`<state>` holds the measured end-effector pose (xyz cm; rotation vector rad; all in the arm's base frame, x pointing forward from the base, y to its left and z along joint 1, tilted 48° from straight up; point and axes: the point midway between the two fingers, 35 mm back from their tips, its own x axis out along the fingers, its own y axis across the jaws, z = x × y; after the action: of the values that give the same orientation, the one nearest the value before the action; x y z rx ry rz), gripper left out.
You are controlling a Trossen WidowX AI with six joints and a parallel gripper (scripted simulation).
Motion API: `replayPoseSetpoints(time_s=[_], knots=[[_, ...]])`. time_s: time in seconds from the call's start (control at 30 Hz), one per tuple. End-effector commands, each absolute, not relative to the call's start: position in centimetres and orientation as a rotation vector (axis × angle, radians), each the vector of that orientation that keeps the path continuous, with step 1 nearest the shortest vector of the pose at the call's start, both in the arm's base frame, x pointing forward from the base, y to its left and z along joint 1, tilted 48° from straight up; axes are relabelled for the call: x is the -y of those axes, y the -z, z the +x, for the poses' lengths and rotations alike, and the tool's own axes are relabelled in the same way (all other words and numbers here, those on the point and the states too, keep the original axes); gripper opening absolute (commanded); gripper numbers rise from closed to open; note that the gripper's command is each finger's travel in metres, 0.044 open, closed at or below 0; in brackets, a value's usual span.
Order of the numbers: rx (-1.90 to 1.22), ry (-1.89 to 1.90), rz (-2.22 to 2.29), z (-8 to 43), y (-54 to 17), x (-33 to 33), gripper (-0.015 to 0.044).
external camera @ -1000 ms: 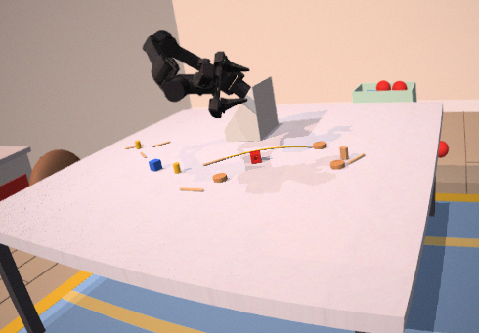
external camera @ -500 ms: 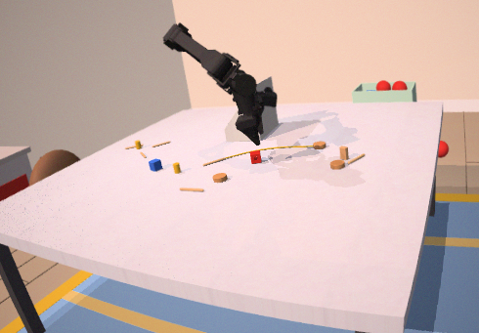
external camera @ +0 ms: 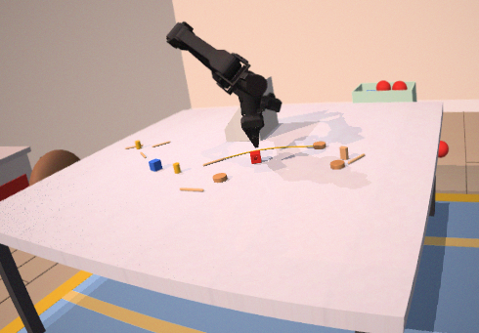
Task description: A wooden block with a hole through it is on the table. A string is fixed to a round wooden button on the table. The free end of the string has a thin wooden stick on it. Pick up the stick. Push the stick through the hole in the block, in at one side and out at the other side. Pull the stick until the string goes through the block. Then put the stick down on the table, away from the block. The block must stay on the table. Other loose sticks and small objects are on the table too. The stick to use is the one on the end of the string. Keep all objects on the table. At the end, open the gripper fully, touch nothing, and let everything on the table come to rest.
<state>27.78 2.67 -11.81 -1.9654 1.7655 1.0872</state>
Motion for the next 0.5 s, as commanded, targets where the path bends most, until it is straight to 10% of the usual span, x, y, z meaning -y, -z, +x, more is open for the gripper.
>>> replayPoseSetpoints(time_s=[0.0,0.23,0.47], knots=[[-1.766,-1.087,-1.965,27.78,11.81,-2.67,0.0414],[-1.766,-1.087,-1.965,27.78,11.81,-2.67,0.0237],[-1.766,-1.087,-1.965,27.78,11.81,-2.67,0.0237]])
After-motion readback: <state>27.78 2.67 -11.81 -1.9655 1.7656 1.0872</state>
